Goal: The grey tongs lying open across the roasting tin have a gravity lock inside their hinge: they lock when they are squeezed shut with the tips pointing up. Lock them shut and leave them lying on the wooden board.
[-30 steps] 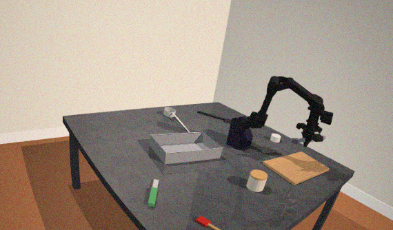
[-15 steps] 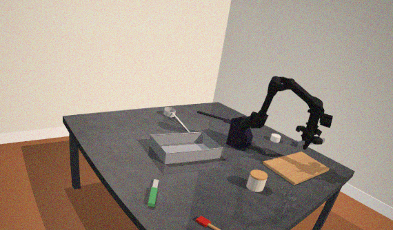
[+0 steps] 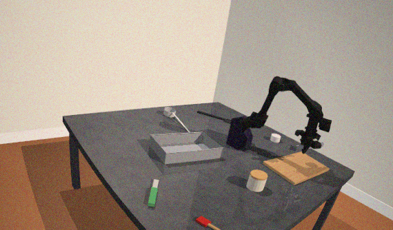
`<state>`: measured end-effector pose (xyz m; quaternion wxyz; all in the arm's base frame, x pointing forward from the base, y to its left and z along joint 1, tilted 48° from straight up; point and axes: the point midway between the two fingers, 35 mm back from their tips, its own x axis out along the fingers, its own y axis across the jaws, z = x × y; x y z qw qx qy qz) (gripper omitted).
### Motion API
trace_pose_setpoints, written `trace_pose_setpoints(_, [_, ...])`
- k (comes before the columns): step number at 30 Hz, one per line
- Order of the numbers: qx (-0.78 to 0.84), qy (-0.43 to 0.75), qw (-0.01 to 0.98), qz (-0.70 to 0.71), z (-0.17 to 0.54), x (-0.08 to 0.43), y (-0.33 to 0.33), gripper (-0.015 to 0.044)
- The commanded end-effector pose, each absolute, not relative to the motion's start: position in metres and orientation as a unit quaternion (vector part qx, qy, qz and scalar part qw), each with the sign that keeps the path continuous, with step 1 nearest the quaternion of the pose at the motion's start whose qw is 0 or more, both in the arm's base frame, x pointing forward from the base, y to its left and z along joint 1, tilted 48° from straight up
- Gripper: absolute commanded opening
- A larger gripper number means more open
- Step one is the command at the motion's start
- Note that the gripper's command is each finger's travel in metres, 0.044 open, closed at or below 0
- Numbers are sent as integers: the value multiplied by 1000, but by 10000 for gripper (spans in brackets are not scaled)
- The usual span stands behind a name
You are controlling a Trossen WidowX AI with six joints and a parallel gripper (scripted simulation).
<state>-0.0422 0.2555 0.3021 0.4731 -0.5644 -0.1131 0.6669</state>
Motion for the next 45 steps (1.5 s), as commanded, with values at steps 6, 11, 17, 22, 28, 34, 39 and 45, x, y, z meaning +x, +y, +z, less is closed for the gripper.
trace_pose_setpoints(6, [-563, -115, 472, 668, 294, -41, 266, -150])
trace_pose_setpoints(11, [-563, -115, 472, 668, 288, -40, 272, -150])
trace_pose_setpoints(17, [-563, -116, 473, 668, 282, -39, 279, -150])
trace_pose_setpoints(22, [-563, -117, 473, 667, 276, -37, 284, -150])
trace_pose_setpoints(28, [-563, -117, 473, 667, 273, -36, 287, -150])
trace_pose_setpoints(34, [-565, -115, 473, 666, 273, -35, 286, 7])
trace_pose_setpoints(39, [-565, -115, 473, 666, 273, -35, 286, 139])
trace_pose_setpoints(45, [-565, -115, 473, 666, 273, -35, 286, 296])
